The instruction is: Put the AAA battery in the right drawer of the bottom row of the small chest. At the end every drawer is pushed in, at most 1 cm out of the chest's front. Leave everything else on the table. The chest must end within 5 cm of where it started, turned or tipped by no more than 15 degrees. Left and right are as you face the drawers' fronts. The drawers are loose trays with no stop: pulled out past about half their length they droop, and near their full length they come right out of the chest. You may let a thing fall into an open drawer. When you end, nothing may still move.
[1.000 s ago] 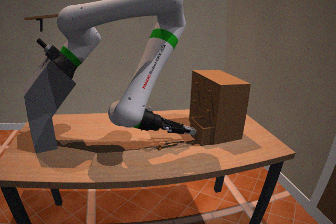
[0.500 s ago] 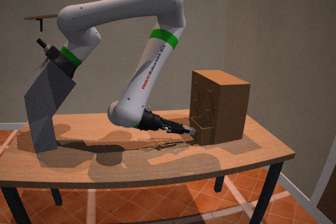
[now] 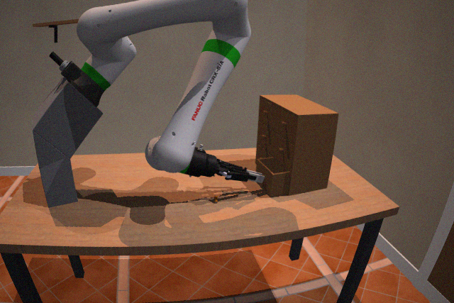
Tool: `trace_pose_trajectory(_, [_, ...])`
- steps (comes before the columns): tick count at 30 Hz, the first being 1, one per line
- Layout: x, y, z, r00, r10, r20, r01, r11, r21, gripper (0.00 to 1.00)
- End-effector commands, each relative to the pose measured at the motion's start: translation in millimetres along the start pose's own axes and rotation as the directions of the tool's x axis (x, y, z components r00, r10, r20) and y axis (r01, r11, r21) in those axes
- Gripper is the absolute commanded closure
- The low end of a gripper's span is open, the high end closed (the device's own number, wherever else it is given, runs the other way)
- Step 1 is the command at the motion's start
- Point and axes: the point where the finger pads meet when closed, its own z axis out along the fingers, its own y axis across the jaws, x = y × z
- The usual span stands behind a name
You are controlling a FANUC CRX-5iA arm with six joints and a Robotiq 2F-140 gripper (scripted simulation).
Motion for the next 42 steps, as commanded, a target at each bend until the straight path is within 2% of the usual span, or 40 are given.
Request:
trace_pose_trajectory(1, [0.0,-0.1,-0.1,1.0,0.0,0.0,0.0,1.0,0.0,0.9])
trace_pose_trajectory(8, [0.0,-0.1,-0.1,1.0,0.0,0.0,0.0,1.0,0.0,0.8])
trace_pose_trajectory(18, [0.6,-0.1,-1.9,1.0,0.0,0.0,0.0,1.0,0.0,0.8])
trace_pose_trajectory(29, [15.9,-0.1,-43.7,1.0,0.0,0.0,0.0,1.0,0.0,0.8])
trace_pose_trajectory(36, [16.9,-0.1,-47.2,1.0,0.0,0.0,0.0,1.0,0.0,0.8])
trace_pose_trajectory(39, [9.9,-0.1,-54.4,1.0,0.0,0.0,0.0,1.0,0.0,0.8])
trace_pose_trajectory(42, [-9.8,-0.1,-74.7,1.0,0.0,0.0,0.0,1.0,0.0,0.8])
